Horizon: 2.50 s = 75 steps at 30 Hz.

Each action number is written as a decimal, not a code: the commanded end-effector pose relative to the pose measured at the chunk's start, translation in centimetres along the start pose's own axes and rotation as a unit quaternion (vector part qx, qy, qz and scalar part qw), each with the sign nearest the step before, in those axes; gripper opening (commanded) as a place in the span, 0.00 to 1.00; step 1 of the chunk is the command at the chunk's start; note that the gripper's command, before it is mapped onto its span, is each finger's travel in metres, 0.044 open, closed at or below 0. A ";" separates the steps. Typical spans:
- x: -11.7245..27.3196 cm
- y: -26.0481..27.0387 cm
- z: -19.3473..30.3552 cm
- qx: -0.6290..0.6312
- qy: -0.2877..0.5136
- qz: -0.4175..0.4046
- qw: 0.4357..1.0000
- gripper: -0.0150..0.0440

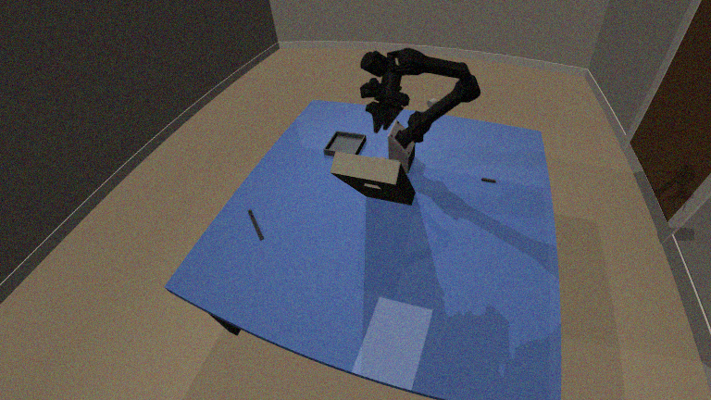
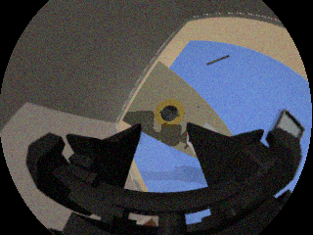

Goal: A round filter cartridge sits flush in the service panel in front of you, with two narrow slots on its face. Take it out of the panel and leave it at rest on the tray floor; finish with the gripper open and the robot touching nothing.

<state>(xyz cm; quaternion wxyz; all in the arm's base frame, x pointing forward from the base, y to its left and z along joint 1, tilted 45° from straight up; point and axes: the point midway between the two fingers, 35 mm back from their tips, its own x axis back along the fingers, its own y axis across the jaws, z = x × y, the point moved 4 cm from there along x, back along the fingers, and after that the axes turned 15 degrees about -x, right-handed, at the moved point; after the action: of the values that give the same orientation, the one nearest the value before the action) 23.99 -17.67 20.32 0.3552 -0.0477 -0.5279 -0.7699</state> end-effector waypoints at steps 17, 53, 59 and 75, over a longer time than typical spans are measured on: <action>-3.3 -6.7 3.5 0.443 0.141 0.114 0.878 0.77; -7.8 -8.2 4.2 0.444 0.141 0.114 0.878 0.77; -7.6 -8.2 4.0 0.444 0.143 0.117 0.877 0.73; -7.6 -8.2 4.0 0.444 0.143 0.117 0.877 0.41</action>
<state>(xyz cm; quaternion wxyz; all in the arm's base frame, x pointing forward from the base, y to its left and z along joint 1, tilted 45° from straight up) 23.47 -8.87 12.31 0.4976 0.1637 -0.7470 -0.4093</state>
